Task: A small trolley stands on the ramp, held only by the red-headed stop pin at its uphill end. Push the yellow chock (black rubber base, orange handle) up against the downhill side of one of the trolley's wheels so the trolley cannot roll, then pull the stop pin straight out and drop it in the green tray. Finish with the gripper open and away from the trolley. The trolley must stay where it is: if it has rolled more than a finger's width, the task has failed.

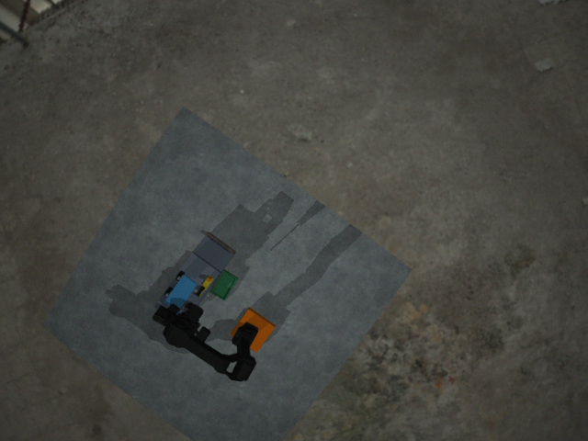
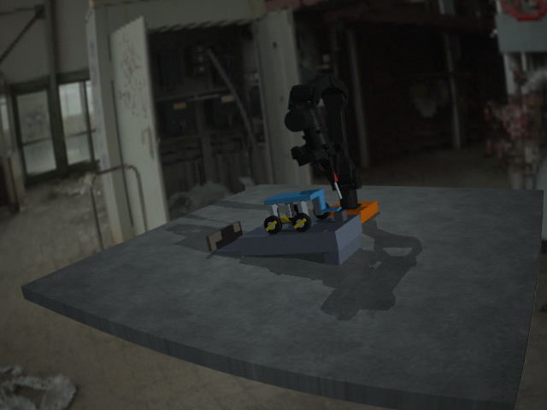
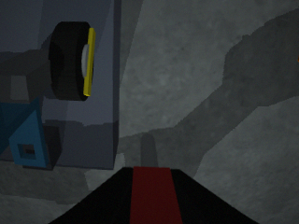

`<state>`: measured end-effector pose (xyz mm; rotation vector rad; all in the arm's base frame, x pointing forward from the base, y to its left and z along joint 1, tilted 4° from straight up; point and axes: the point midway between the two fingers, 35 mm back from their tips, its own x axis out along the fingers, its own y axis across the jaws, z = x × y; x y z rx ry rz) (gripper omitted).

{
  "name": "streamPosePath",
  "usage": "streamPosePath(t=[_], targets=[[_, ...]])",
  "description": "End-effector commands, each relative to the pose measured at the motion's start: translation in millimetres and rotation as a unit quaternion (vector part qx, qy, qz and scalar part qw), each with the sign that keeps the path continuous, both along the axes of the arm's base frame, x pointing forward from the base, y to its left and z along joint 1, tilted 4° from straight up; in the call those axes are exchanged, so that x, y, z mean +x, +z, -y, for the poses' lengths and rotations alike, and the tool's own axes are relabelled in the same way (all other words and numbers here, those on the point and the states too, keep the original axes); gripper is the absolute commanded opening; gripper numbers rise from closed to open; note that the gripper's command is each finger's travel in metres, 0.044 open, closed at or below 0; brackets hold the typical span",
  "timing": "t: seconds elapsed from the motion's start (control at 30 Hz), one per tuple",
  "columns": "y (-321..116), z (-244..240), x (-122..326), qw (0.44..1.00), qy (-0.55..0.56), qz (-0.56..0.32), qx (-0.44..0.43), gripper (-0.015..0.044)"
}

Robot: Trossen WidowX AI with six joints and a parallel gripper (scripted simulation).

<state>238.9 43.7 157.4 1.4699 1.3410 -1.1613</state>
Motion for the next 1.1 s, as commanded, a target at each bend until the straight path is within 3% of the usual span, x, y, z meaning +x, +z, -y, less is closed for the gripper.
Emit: streamPosePath(t=[0.0, 1.07], targets=[[-2, 16, -2, 1.0, 0.002, -0.001, 0.002, 0.0], [-17, 132, -16, 1.0, 0.002, -0.001, -0.004, 0.0]])
